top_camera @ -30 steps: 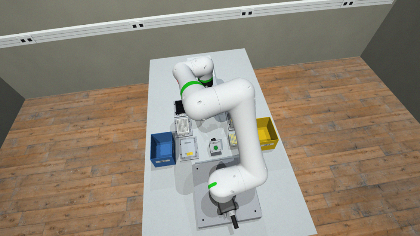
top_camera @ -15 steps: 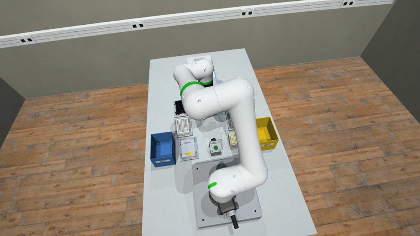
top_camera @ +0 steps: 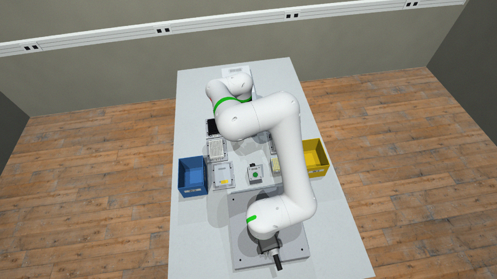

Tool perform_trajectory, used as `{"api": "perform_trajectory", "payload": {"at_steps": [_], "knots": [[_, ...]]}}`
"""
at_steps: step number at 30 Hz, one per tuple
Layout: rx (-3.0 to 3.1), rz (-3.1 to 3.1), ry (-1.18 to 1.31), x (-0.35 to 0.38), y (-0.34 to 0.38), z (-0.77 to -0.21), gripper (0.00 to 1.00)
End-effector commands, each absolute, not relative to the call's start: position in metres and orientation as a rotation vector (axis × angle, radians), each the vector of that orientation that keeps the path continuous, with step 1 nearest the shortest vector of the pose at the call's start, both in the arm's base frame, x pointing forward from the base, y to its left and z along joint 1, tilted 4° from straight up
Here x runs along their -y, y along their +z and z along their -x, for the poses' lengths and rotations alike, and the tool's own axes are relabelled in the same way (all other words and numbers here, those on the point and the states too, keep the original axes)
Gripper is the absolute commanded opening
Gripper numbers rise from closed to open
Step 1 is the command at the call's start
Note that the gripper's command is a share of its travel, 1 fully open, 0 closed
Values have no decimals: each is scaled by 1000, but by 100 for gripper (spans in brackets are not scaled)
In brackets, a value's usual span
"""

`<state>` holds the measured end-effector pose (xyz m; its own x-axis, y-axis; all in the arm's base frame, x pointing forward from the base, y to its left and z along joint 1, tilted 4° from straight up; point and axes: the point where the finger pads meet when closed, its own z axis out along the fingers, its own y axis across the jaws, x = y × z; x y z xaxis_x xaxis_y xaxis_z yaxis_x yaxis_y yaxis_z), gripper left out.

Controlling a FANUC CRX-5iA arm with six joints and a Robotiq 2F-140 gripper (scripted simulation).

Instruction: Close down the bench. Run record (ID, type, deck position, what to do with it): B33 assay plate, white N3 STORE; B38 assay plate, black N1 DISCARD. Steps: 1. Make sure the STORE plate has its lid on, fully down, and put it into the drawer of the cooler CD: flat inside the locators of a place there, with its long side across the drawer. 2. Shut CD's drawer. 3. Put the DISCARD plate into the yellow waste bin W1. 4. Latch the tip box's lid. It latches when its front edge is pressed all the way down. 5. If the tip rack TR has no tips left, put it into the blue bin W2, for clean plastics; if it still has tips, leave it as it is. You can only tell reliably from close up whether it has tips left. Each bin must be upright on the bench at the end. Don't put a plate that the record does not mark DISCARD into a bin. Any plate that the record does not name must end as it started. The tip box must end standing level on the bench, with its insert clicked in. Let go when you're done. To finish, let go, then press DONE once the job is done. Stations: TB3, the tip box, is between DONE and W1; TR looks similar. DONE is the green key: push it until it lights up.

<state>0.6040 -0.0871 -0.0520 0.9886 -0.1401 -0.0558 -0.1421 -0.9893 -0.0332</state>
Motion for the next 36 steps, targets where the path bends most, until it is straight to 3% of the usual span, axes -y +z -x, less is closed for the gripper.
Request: {"api": "perform_trajectory", "payload": {"at_steps": [1, 7, 8, 36], "knots": [[-220, 3096, 79, 87, -52, -605, 88], [-220, 3096, 79, 87, -52, -605, 88], [-220, 3096, 79, 87, -52, -605, 78], [-220, 3096, 79, 87, -52, -605, 78]]}}
